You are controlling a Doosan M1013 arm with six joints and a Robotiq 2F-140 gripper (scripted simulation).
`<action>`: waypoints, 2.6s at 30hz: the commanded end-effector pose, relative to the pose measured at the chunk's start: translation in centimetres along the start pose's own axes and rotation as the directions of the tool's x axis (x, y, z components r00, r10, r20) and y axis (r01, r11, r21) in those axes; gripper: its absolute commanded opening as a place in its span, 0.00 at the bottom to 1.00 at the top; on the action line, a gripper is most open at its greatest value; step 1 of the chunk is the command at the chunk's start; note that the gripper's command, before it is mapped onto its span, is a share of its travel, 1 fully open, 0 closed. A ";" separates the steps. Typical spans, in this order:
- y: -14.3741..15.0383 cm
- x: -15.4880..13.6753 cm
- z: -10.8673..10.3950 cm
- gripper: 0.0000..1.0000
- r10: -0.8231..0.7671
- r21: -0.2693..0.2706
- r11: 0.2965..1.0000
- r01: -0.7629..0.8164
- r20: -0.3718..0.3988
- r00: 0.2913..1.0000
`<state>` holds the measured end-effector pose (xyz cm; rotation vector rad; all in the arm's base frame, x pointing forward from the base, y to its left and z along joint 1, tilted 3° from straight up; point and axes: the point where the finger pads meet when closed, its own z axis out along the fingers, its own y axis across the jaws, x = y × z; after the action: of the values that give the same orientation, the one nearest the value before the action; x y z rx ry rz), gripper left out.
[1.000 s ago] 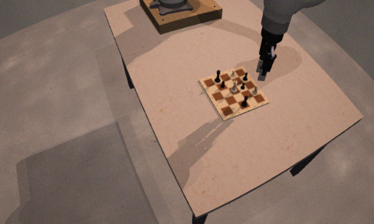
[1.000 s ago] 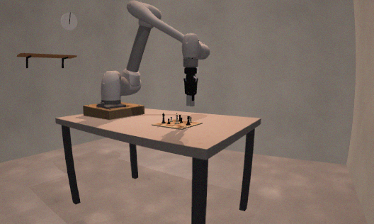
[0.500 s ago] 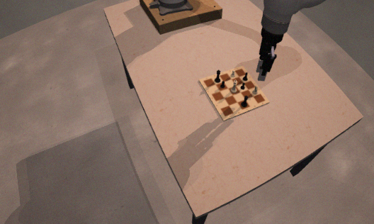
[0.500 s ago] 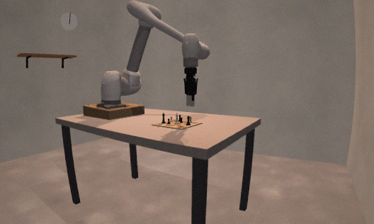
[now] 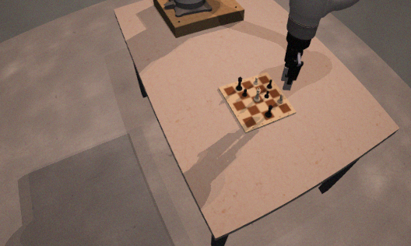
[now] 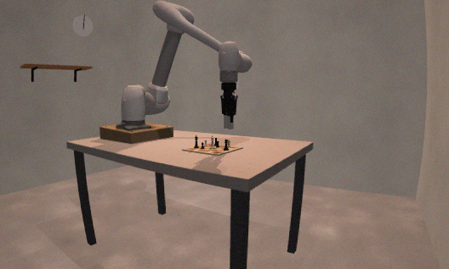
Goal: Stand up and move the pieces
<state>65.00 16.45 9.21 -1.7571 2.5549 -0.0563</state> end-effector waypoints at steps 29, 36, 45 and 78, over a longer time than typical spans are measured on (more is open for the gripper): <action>0.0 0.0 3.8 0.23 0.000 0.000 1.000 0.000 0.000 1.000; 0.0 0.0 4.3 0.23 0.000 0.000 1.000 0.000 0.000 1.000; 0.0 0.0 4.5 0.23 0.000 0.000 1.000 0.000 0.000 1.000; 0.0 0.0 4.5 0.23 0.000 0.000 1.000 0.000 0.000 1.000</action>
<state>65.25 16.37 4.73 -1.7571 2.5549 -0.0563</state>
